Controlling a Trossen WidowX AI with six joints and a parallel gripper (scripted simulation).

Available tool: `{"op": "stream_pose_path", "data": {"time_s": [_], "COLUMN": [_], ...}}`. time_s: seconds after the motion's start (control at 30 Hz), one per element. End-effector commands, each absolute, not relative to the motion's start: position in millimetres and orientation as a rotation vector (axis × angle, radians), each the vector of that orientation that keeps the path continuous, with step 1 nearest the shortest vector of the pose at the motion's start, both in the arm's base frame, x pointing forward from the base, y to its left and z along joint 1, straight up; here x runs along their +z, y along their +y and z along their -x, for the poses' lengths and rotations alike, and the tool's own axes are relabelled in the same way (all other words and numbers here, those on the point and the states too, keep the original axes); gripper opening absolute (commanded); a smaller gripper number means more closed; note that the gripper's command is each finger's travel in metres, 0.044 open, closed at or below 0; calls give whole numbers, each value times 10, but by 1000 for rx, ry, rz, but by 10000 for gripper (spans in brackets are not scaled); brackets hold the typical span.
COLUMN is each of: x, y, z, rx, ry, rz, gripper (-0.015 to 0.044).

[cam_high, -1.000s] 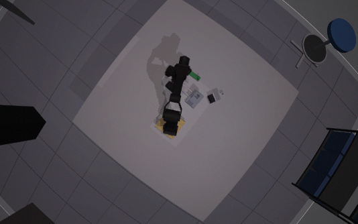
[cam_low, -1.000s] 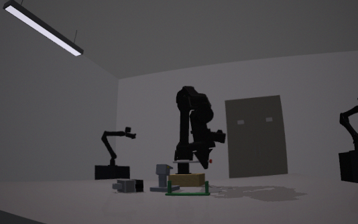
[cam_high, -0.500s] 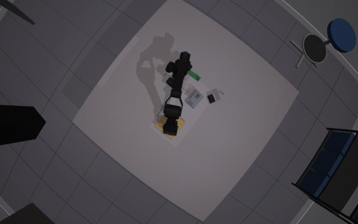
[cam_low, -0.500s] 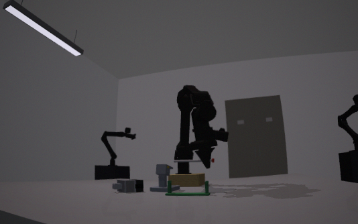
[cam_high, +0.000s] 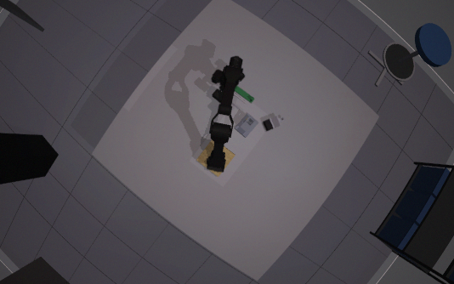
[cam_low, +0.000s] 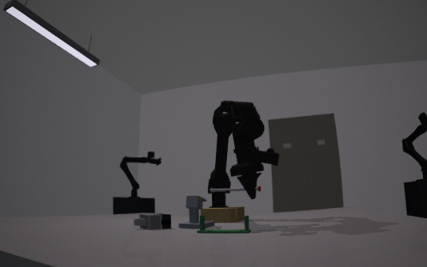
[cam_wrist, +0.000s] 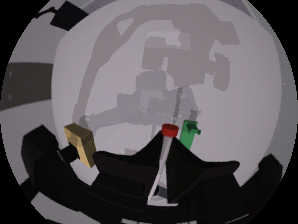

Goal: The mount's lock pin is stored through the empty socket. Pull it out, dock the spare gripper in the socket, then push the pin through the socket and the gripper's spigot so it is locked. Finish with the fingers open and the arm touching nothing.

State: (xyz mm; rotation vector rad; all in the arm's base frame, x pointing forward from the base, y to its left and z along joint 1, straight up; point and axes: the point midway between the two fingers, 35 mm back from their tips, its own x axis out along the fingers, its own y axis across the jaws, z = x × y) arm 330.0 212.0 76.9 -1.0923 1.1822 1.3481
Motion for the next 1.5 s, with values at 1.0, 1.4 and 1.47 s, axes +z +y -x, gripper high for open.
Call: {"op": "stream_pose_path", "data": {"time_s": [1.0, 1.4, 1.47], "x": [712, 537, 507], "y": [2449, 2451, 2452], "z": [-3797, -3803, -3804], "rx": [1375, 1377, 1377], "ry": [1158, 1158, 1157], "rz": [1122, 1122, 1122], "gripper": [0, 0, 0]}}
